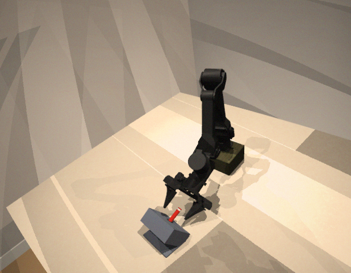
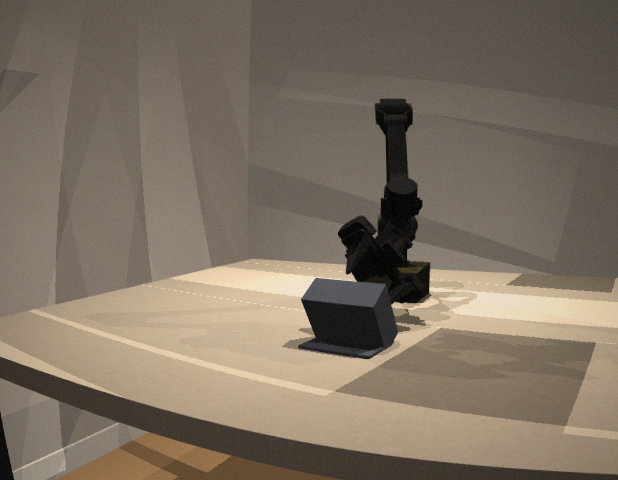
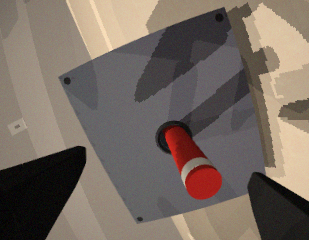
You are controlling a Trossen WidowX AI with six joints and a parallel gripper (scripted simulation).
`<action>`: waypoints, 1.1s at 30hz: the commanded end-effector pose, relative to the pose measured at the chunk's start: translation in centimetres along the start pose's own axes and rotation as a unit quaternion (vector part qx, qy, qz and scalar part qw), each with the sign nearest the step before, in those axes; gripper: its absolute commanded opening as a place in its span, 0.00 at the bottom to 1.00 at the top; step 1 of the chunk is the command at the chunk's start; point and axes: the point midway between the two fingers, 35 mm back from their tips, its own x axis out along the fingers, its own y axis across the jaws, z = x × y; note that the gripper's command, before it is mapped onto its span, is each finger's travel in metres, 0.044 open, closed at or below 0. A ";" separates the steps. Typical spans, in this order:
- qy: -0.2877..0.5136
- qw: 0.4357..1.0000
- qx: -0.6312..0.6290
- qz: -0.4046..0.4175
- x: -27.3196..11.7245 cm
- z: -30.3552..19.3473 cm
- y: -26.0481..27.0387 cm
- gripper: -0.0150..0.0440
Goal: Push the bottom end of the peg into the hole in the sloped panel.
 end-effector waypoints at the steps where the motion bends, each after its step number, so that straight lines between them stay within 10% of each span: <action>1: -0.002 1.000 0.001 -0.001 -0.5 0.1 -0.1 1.00; 33: 0.000 1.000 0.001 0.000 -3.7 -0.4 0.1 1.00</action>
